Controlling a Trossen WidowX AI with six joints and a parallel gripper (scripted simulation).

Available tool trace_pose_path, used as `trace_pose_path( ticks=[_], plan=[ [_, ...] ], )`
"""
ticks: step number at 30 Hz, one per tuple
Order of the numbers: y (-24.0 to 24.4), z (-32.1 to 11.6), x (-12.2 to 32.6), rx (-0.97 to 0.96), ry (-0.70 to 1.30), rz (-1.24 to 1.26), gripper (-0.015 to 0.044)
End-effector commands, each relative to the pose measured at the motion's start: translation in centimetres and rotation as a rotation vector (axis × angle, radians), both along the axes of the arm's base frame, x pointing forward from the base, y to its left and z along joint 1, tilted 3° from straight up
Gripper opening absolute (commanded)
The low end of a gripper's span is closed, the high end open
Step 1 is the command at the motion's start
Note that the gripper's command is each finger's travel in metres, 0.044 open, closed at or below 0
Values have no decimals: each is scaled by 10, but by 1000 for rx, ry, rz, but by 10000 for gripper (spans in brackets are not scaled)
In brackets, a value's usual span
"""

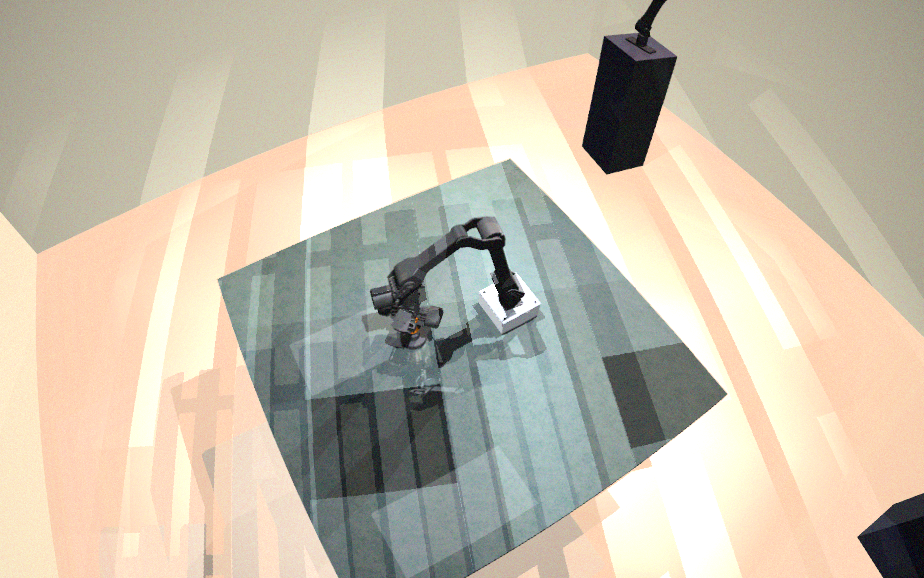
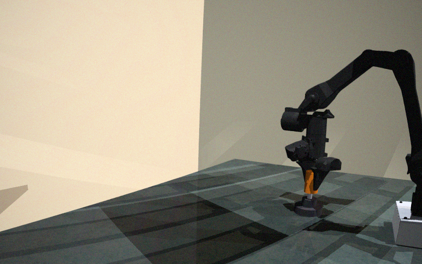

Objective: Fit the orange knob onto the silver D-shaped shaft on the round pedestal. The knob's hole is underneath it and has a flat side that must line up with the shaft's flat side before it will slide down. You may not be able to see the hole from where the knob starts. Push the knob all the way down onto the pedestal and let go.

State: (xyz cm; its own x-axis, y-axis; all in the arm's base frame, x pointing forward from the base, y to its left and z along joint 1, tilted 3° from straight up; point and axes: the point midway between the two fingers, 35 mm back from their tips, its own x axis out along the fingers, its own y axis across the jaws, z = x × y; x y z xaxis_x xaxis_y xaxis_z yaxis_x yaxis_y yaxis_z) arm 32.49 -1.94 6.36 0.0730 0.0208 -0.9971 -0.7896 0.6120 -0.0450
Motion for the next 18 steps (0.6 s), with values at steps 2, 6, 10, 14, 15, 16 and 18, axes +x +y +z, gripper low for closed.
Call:
trace_pose_path(
  ticks=[2,6,10,14,15,16,18],
  plan=[
    [0,-1,1,-1,-2,26,0],
    [0,-2,1,-1,-2,26,0],
    [0,-2,1,-1,-2,26,0],
    [0,-2,1,-1,-2,26,0],
    [0,-2,1,-1,-2,26,0],
    [0,-2,0,-1,-2,26,0],
    [0,-2,0,-1,-2,26,0]
  ],
)
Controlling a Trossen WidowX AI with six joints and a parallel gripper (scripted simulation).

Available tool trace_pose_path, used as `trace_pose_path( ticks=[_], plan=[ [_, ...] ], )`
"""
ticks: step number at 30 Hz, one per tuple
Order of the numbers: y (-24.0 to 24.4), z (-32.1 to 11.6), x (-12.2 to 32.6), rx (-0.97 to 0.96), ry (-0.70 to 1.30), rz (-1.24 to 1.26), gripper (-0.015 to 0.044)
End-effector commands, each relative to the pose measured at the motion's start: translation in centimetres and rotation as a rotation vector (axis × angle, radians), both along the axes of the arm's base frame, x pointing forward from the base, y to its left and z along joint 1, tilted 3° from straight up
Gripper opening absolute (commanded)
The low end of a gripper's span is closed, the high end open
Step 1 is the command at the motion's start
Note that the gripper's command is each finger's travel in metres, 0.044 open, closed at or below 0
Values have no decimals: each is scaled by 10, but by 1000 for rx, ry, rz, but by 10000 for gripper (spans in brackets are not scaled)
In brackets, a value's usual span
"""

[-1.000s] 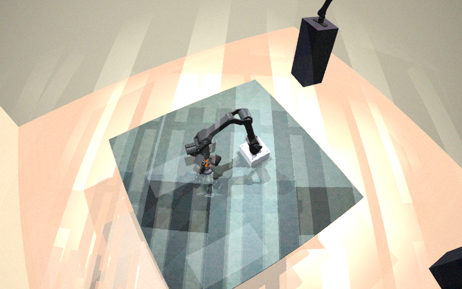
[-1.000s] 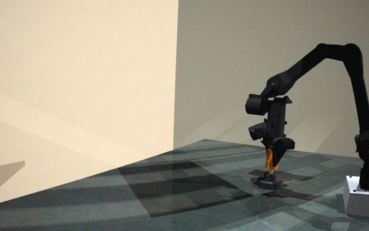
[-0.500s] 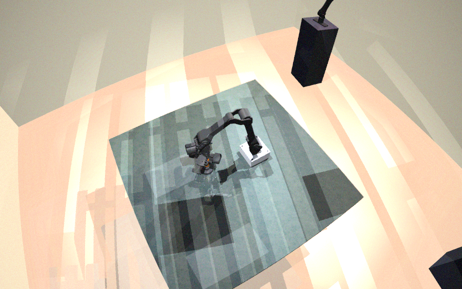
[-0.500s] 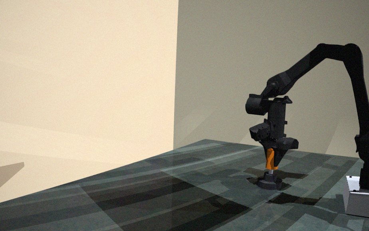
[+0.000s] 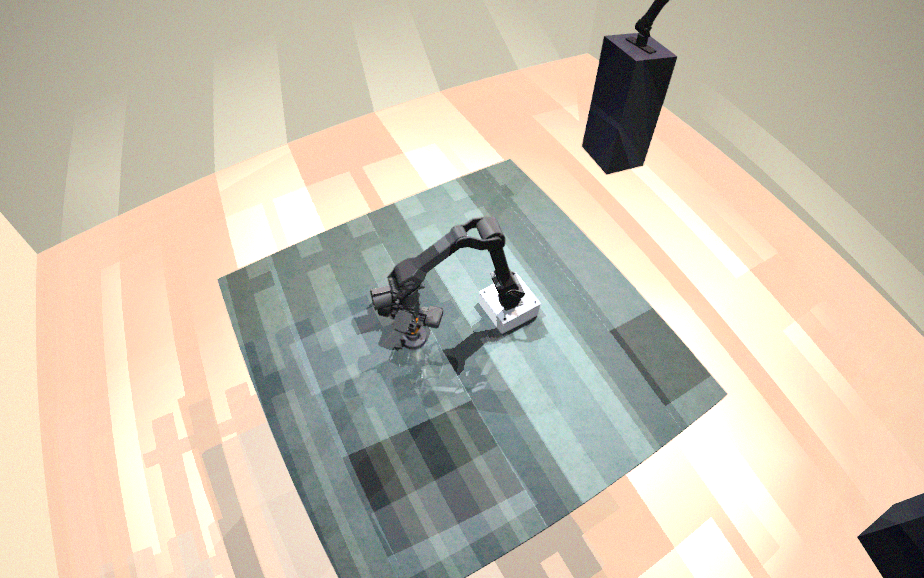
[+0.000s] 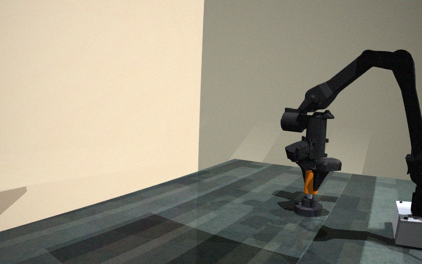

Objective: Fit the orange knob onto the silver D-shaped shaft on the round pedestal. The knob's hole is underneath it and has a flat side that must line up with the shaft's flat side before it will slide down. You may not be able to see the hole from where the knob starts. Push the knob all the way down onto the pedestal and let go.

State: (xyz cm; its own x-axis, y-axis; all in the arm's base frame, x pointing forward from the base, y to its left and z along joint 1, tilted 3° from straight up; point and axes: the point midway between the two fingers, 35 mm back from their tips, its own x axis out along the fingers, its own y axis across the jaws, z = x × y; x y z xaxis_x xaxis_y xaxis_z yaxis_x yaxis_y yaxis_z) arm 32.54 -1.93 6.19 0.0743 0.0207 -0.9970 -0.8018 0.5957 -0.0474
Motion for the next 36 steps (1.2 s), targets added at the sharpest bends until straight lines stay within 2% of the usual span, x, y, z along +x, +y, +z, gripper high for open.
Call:
trace_pose_path(
  ticks=[1,16,23,36],
  plan=[
    [0,-1,0,0,0,5,0],
    [0,4,0,0,0,5,0],
    [0,3,1,-15,-5,204,0],
    [0,0,0,-15,-5,214,0]
  ],
)
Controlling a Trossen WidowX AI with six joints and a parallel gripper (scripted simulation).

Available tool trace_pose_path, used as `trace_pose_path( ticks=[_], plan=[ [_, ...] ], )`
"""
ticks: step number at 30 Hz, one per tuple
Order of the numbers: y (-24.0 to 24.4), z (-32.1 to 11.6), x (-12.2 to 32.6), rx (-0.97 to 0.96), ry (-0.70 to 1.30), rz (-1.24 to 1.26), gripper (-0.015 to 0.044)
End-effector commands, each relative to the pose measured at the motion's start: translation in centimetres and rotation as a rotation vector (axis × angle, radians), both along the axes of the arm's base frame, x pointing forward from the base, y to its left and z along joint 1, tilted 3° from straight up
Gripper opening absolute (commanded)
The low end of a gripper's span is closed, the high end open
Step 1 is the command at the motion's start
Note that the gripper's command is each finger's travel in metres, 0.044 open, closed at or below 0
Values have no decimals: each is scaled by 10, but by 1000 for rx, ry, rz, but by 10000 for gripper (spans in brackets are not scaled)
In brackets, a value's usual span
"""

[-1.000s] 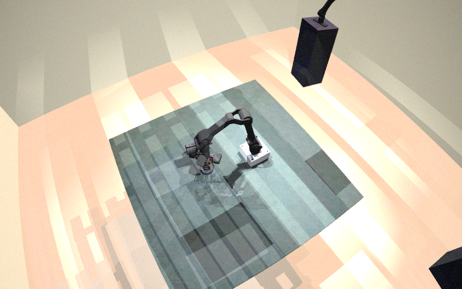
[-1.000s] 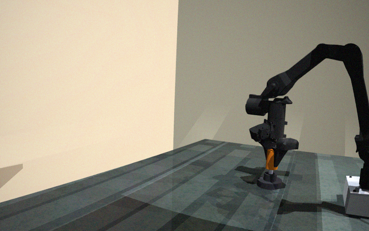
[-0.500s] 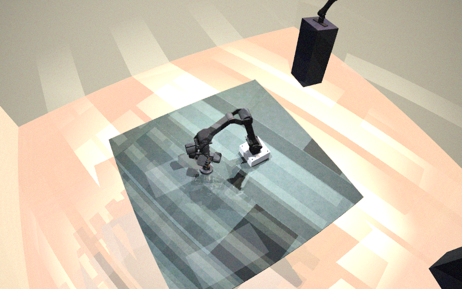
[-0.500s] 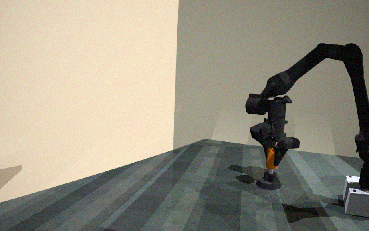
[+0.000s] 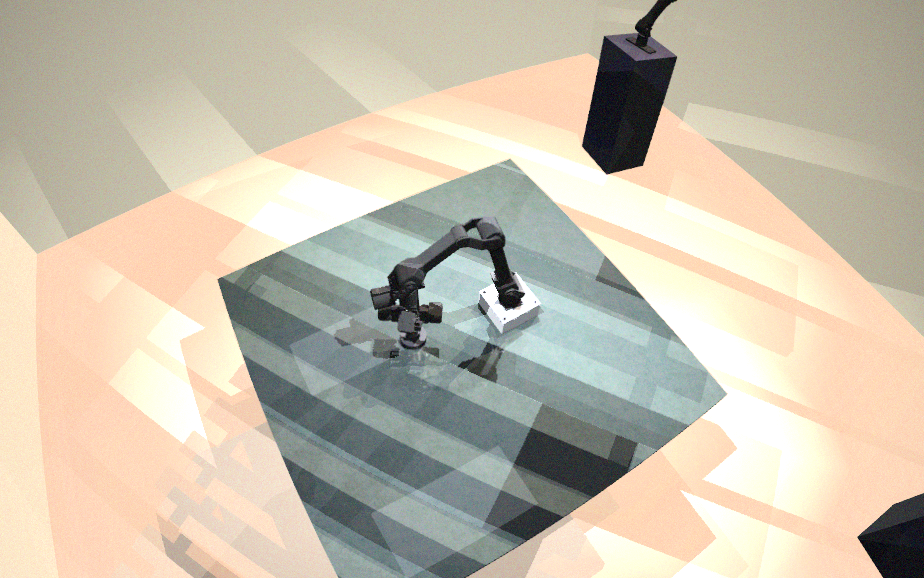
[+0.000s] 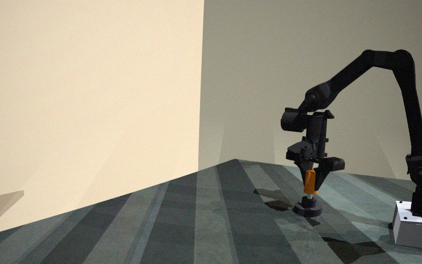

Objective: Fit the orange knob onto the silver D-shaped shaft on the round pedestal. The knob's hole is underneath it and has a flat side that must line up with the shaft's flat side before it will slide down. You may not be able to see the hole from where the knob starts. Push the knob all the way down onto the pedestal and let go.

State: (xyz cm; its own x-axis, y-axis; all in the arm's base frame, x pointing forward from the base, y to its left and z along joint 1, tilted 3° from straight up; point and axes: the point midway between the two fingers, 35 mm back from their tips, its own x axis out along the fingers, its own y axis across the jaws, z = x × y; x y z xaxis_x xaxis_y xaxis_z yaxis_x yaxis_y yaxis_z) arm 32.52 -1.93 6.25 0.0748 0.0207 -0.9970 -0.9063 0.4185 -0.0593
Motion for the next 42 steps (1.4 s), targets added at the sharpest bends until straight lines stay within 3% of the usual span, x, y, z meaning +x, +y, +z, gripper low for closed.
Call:
trace_pose_path(
  ticks=[1,26,33,42],
  plan=[
    [0,-1,0,0,0,8,0],
    [0,4,0,0,0,8,0],
    [0,2,0,-15,-4,207,0],
    [0,0,0,-16,-4,217,0]
  ],
)
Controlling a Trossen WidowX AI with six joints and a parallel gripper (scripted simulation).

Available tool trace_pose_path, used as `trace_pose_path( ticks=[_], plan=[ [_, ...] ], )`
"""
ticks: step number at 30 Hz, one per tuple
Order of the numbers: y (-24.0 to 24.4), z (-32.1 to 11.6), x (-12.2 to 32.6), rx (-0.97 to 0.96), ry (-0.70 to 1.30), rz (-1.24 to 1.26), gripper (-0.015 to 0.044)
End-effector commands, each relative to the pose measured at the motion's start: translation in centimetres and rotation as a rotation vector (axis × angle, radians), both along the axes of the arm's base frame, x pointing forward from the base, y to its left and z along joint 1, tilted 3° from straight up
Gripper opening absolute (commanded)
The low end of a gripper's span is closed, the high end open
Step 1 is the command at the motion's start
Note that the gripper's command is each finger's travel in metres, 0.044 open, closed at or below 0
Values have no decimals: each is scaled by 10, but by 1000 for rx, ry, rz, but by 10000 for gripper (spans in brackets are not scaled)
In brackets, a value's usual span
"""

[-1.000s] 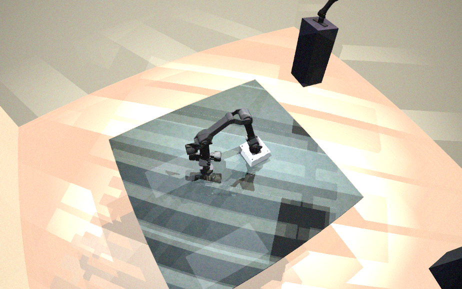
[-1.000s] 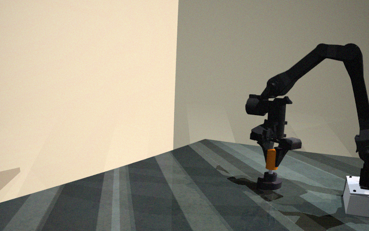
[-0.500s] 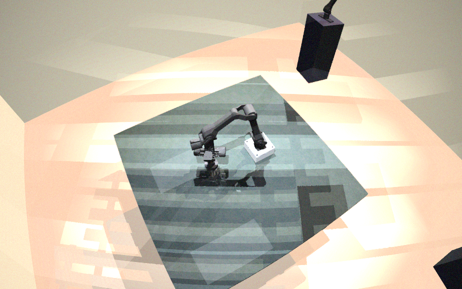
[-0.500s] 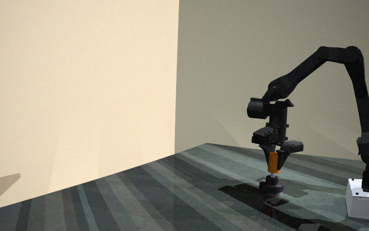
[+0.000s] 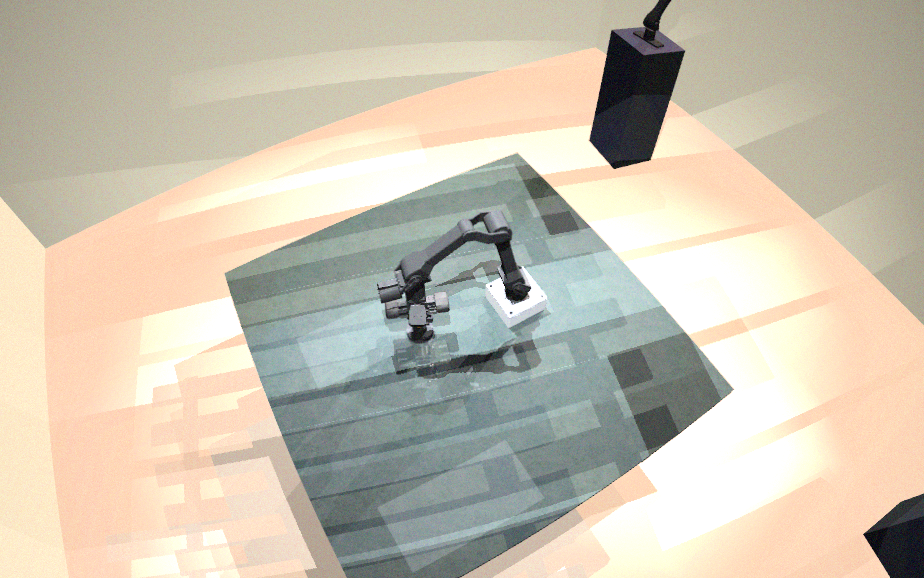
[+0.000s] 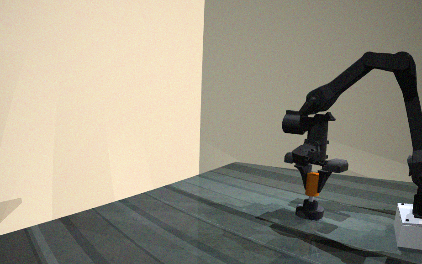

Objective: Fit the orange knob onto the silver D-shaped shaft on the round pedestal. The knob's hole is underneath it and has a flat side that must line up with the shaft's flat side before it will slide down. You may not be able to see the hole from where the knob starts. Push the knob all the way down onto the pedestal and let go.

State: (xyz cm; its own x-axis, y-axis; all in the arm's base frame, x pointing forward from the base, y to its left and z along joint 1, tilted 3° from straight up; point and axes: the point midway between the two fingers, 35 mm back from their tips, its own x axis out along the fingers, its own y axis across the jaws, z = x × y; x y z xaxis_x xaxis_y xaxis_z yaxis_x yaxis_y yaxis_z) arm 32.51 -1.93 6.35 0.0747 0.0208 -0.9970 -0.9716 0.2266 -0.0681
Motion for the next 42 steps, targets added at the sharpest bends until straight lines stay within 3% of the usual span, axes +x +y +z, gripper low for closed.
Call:
trace_pose_path(
  ticks=[1,30,37,42],
  plan=[
    [0,-1,0,-1,0,14,0],
    [0,3,0,-1,0,14,0],
    [0,2,1,-15,-4,213,0],
    [0,-1,0,-16,-4,223,0]
  ],
)
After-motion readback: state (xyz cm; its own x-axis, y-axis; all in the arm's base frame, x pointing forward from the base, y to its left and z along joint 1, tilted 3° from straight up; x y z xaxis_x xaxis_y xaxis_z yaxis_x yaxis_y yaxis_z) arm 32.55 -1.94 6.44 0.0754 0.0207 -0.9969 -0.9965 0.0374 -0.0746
